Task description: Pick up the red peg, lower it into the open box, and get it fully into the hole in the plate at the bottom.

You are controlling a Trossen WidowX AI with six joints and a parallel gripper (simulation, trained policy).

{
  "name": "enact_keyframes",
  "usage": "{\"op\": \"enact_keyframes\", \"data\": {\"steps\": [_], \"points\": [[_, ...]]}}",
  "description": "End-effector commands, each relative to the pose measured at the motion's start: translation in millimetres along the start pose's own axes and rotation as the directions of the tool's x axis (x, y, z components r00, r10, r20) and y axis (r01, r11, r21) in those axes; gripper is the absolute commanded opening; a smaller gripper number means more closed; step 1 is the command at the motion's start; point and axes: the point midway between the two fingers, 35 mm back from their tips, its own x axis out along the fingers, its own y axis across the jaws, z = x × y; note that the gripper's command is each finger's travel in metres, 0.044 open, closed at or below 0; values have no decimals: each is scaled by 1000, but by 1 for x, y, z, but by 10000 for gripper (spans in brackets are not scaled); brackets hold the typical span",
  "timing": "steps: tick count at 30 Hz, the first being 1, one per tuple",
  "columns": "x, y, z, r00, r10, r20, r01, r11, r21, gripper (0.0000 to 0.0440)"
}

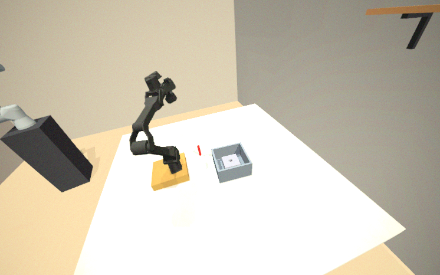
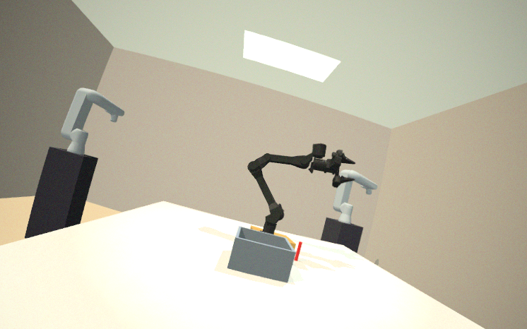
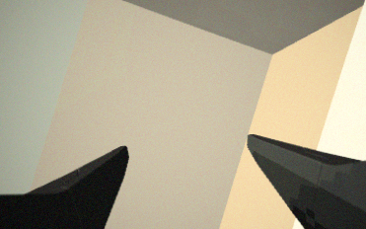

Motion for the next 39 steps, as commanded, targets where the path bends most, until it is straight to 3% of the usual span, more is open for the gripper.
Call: {"op": "enact_keyframes", "data": {"steps": [1, 9, 18, 29, 39], "points": [[2, -38, 9, 989, -143, 34, 143, 990, 0, 440], [-10, -103, 27, 911, -403, 90, 403, 915, 26, 440], [-41, -169, 40, 741, -663, 108, 658, 749, 83, 440], [-92, -232, 40, 450, -892, 43, 878, 450, 164, 440], [-138, -269, 26, 150, -984, -94, 969, 128, 212, 440]]}}
